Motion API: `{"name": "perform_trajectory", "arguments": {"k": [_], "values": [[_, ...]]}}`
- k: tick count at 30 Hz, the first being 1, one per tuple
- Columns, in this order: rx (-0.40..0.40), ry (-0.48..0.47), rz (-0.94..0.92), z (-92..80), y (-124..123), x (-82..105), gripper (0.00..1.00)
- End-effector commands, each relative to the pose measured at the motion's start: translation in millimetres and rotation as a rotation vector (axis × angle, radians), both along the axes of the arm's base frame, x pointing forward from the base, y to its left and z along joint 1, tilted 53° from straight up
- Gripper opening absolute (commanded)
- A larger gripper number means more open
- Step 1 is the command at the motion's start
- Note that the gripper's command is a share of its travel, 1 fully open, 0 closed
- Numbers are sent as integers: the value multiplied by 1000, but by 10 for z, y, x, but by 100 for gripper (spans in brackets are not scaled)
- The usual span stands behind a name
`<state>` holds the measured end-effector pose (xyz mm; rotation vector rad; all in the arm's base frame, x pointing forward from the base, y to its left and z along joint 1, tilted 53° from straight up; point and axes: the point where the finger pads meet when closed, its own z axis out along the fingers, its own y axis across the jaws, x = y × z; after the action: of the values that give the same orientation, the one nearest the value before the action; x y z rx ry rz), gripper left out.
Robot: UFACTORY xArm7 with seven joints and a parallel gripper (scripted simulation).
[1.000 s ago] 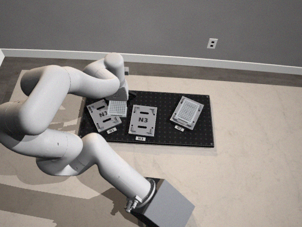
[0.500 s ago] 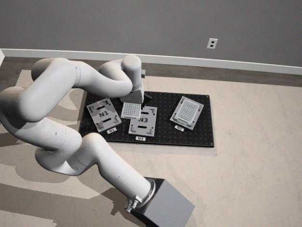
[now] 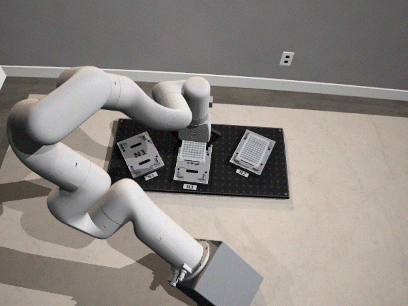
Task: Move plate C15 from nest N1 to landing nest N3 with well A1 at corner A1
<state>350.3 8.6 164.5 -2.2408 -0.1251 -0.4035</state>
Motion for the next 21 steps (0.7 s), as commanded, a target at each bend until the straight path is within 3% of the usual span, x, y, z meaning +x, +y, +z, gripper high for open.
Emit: {"name": "perform_trajectory", "arguments": {"k": [1,21], "values": [[0,-3,-4,7,-19,11,0],[0,-3,-4,-43,45,32,0]]}}
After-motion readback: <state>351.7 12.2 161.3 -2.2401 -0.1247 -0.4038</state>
